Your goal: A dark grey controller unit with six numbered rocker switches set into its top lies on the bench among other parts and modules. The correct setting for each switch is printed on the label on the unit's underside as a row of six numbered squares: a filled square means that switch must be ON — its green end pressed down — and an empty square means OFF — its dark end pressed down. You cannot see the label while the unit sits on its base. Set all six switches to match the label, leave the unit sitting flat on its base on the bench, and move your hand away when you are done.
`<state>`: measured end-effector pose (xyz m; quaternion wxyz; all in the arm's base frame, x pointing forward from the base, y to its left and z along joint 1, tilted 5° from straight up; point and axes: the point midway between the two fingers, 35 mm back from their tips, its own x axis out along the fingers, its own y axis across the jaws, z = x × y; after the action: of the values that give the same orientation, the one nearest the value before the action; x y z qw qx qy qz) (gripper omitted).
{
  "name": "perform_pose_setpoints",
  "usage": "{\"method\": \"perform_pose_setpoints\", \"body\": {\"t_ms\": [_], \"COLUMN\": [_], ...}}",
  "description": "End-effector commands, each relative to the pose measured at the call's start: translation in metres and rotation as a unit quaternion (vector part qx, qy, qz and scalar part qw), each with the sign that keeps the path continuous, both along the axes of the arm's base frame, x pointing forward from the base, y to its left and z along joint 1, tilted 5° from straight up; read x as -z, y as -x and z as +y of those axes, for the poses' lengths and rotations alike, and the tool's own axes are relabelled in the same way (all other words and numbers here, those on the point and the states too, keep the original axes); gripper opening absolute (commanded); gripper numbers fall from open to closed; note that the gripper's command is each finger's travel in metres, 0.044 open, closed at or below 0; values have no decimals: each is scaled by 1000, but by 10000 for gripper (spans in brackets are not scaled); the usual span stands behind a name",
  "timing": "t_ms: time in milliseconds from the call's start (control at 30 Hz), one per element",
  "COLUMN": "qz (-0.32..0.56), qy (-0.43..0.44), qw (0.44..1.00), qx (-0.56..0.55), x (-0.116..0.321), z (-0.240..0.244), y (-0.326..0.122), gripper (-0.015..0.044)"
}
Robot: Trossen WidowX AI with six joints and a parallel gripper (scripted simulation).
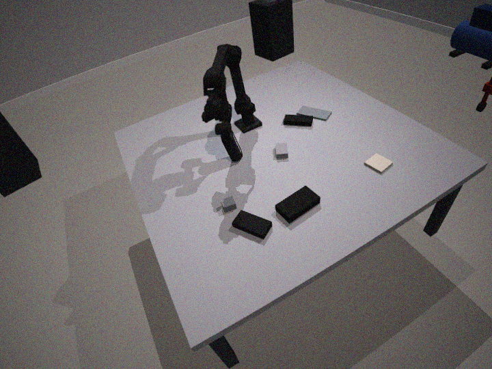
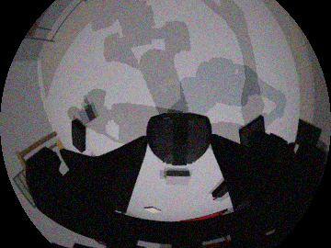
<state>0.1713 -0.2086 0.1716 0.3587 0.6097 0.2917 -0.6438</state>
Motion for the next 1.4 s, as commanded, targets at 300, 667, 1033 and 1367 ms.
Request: {"method": "perform_pose_setpoints", "body": {"t_ms": [300,667,1033,1367], "qz": [0,-1,-1,-1], "qy": [-6,-7,-7,-7], "qw": [1000,1000,1000,1000], "qx": [0,0,0,0], "x": [3,4,5,6], "z": [11,18,25,32], "y": [-7,-12,-17,-22], "gripper": [338,338,338,338]}}
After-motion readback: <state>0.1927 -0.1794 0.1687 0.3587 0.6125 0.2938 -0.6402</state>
